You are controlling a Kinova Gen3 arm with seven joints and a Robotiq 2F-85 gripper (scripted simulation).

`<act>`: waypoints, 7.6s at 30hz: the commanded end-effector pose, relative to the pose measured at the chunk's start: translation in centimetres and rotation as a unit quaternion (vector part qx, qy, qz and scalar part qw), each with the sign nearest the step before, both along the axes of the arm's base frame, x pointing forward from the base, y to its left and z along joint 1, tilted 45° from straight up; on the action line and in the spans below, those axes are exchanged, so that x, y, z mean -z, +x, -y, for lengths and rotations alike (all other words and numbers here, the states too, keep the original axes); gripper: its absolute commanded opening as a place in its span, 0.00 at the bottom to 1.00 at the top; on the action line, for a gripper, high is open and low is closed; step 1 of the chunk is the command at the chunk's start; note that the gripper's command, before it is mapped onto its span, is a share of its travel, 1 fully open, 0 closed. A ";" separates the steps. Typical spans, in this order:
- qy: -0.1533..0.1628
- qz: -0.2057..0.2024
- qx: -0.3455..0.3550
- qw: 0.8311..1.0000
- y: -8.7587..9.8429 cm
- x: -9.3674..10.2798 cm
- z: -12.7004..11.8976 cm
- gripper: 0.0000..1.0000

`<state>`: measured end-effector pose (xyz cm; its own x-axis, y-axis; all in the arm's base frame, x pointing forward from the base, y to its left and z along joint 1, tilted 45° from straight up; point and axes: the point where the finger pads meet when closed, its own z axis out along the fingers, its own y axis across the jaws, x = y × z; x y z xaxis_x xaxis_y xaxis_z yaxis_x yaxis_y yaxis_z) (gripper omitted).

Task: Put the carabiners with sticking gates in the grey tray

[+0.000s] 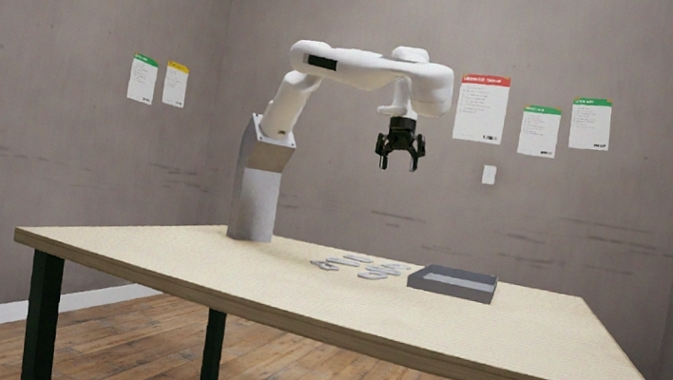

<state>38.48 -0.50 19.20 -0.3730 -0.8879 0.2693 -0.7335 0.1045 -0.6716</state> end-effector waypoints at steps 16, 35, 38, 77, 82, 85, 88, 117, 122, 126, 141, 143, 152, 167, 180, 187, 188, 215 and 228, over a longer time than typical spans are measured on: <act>0.001 -0.004 0.006 1.000 3.1 2.9 7.1 1.00; 0.000 -0.005 0.006 1.000 5.3 4.7 11.6 1.00; 0.000 -0.005 0.006 1.000 5.3 4.7 11.6 1.00; 0.003 -0.010 0.015 1.000 12.1 12.8 21.2 1.00; 0.003 -0.010 0.015 1.000 12.1 12.8 21.2 1.00; 0.003 -0.010 0.015 1.000 12.1 12.8 21.2 1.00; 0.003 -0.010 0.015 1.000 12.1 12.8 21.2 1.00; 0.002 -0.010 0.015 1.000 13.5 14.7 22.5 1.00; 0.002 -0.010 0.015 1.000 13.5 14.7 22.5 1.00; 0.002 -0.010 0.015 1.000 13.5 14.7 22.5 1.00; 0.002 -0.010 0.015 1.000 13.5 14.7 22.5 0.75; 0.002 -0.010 0.015 1.000 13.5 14.7 22.5 0.75; 0.002 -0.010 0.014 1.000 13.5 14.6 22.5 0.75; 0.002 -0.010 0.014 1.000 13.5 14.6 22.4 0.75; 0.002 -0.010 0.014 1.000 13.5 14.6 22.4 0.71; 0.002 -0.010 0.014 1.000 13.5 14.6 22.4 0.71; 0.002 -0.010 0.014 1.000 13.5 14.6 22.4 0.71; 0.002 -0.010 0.012 1.000 13.5 14.5 22.3 0.63; 0.002 -0.010 0.012 1.000 13.5 14.5 22.3 0.63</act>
